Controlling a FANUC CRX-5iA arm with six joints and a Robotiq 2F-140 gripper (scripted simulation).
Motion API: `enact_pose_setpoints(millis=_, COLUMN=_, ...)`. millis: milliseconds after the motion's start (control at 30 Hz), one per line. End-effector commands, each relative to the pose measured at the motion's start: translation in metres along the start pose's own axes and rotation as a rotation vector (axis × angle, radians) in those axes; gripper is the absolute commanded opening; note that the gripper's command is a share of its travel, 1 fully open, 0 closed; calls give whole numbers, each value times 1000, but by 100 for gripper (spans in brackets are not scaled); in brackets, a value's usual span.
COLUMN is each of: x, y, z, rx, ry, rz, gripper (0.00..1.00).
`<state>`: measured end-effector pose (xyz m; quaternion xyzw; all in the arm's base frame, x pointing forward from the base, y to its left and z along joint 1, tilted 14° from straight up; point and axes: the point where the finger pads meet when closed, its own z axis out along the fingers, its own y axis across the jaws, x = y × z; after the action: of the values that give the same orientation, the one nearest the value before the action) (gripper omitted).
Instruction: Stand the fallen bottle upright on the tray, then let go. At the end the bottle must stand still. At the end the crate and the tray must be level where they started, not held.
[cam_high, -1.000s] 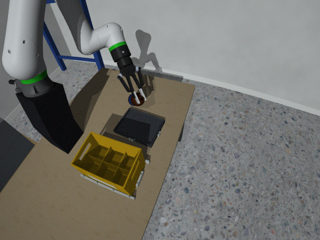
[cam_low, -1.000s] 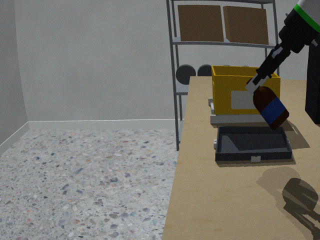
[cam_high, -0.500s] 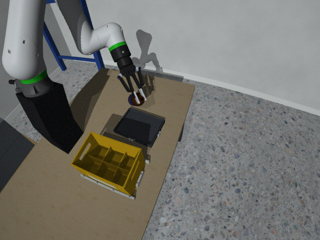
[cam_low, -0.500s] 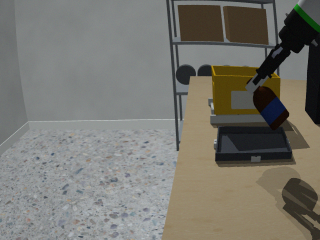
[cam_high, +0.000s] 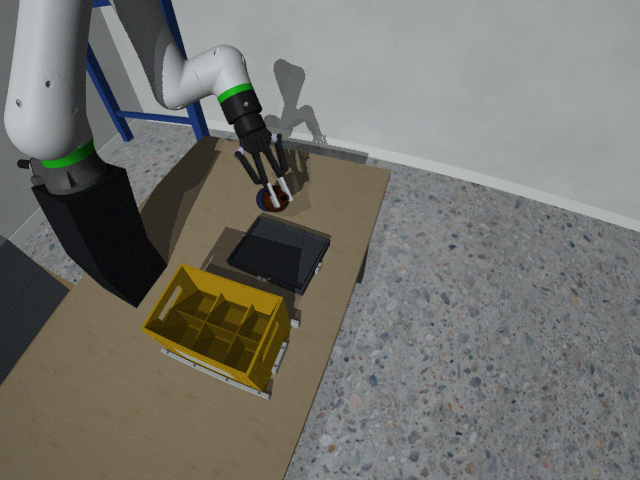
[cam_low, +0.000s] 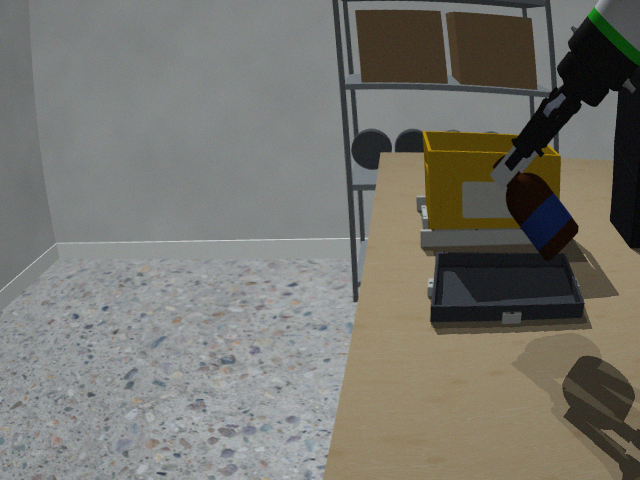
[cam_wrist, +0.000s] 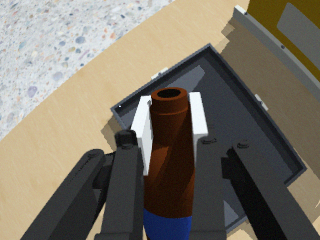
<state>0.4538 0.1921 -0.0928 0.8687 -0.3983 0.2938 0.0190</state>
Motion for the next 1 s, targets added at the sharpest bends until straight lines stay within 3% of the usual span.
enact_pose_setpoints(millis=0, x=0, y=0, z=0, rx=0, ry=1, rz=0, gripper=0)
enact_pose_setpoints(millis=967, x=-3, y=1, z=0, rx=-4, ry=143, rz=0, gripper=0)
